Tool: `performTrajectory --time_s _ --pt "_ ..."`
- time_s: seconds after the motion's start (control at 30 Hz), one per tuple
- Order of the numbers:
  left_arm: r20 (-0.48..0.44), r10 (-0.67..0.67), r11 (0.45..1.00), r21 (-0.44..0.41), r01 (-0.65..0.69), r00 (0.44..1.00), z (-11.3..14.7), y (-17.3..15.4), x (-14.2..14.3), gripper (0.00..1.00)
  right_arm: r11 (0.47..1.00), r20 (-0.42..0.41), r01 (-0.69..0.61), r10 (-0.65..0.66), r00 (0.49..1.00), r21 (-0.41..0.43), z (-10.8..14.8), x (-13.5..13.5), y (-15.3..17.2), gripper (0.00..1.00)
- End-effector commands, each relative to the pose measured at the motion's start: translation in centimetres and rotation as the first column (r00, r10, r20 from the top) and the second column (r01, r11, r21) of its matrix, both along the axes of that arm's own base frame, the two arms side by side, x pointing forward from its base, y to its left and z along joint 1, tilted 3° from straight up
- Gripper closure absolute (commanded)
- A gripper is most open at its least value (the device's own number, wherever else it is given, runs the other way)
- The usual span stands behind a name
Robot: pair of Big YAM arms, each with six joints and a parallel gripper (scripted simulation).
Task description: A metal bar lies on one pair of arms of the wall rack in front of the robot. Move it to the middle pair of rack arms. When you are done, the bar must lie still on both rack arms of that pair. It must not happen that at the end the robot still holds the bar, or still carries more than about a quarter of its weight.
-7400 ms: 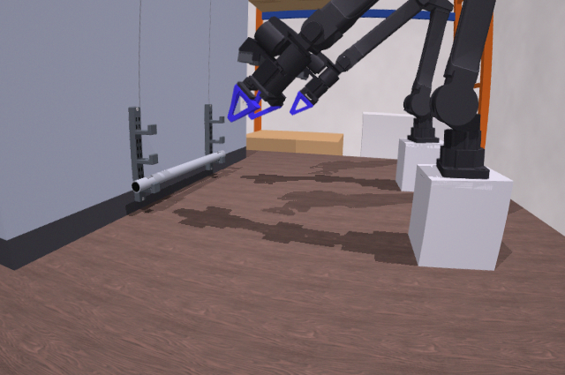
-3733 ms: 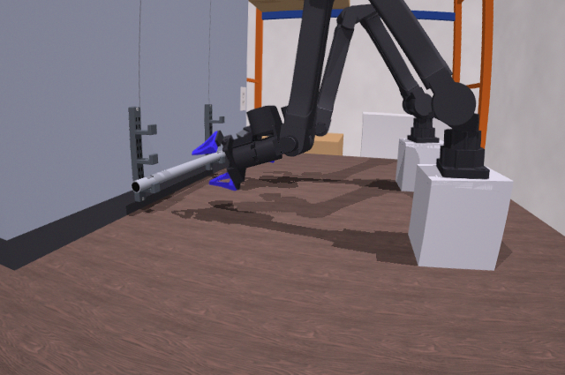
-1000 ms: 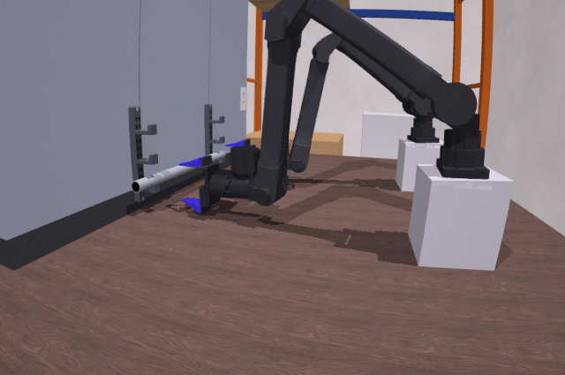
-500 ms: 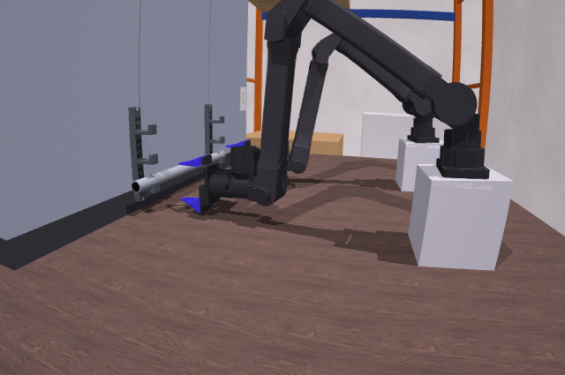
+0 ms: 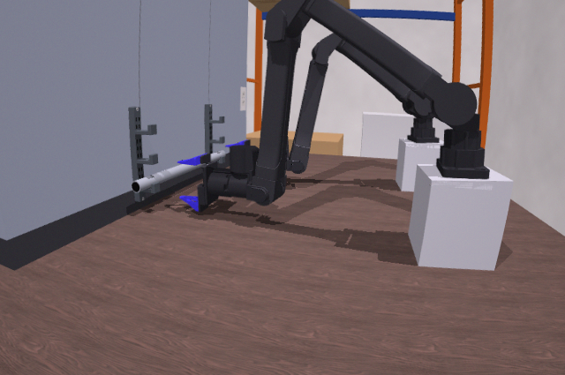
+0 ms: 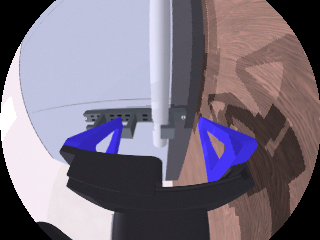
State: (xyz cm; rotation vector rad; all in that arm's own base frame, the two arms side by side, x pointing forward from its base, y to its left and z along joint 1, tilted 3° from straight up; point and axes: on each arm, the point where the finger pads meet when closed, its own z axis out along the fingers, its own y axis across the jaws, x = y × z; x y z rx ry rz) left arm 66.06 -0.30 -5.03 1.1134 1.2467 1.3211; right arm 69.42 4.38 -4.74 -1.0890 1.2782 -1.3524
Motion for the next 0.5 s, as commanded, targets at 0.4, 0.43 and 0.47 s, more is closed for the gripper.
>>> performTrajectory --time_s 0.4,0.43,0.47 --pt "0.066 0.007 1.0 -0.001 -0.007 0.998 2.2 0.7 2.9 0.0 1.0 0.034 0.011 -0.011 0.999 0.003 0.1 2.2 -1.1 0.0" --pt "0.066 0.007 1.0 -0.001 -0.007 0.998 2.2 0.7 3.0 0.0 1.0 0.034 0.011 -0.011 0.999 0.003 0.1 2.4 -1.2 0.0" --pt "0.066 0.007 1.0 -0.001 -0.007 0.998 2.2 0.7 3.0 0.0 1.0 0.034 0.011 -0.011 0.999 0.003 0.1 2.4 -1.2 0.0"
